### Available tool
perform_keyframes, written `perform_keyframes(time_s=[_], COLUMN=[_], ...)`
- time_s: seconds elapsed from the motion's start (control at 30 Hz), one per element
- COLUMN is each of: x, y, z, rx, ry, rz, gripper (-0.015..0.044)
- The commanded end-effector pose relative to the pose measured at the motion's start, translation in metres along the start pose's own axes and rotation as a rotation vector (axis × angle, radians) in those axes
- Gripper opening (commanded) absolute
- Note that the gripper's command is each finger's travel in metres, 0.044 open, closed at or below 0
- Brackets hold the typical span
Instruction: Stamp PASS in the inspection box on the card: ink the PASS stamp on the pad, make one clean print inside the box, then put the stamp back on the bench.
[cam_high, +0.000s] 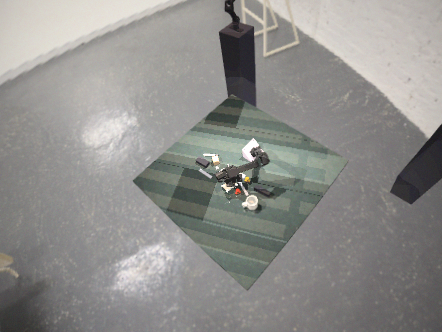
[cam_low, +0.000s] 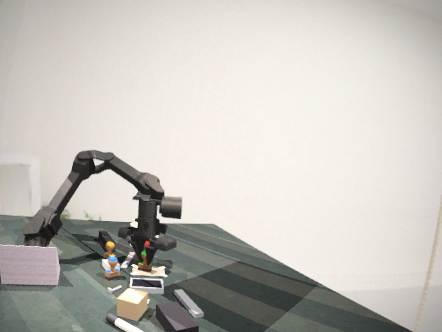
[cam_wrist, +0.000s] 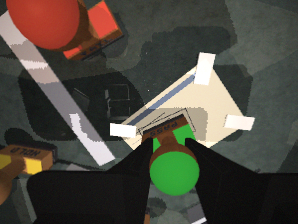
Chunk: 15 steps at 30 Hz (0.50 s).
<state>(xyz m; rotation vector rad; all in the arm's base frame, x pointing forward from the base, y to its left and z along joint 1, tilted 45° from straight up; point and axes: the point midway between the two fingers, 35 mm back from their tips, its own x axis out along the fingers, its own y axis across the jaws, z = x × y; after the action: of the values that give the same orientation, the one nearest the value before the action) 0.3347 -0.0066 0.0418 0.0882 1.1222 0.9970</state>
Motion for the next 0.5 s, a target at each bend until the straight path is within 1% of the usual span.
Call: perform_keyframes(time_s=[0.0,0.47], x=[0.0011,-0.0056], y=[0.0001,0.0000], z=[0.0018,0.0018], rx=[-0.004,-0.004], ry=[-0.003,-0.003], rz=[0.001,0.000], gripper=[0.0000,0.0000])
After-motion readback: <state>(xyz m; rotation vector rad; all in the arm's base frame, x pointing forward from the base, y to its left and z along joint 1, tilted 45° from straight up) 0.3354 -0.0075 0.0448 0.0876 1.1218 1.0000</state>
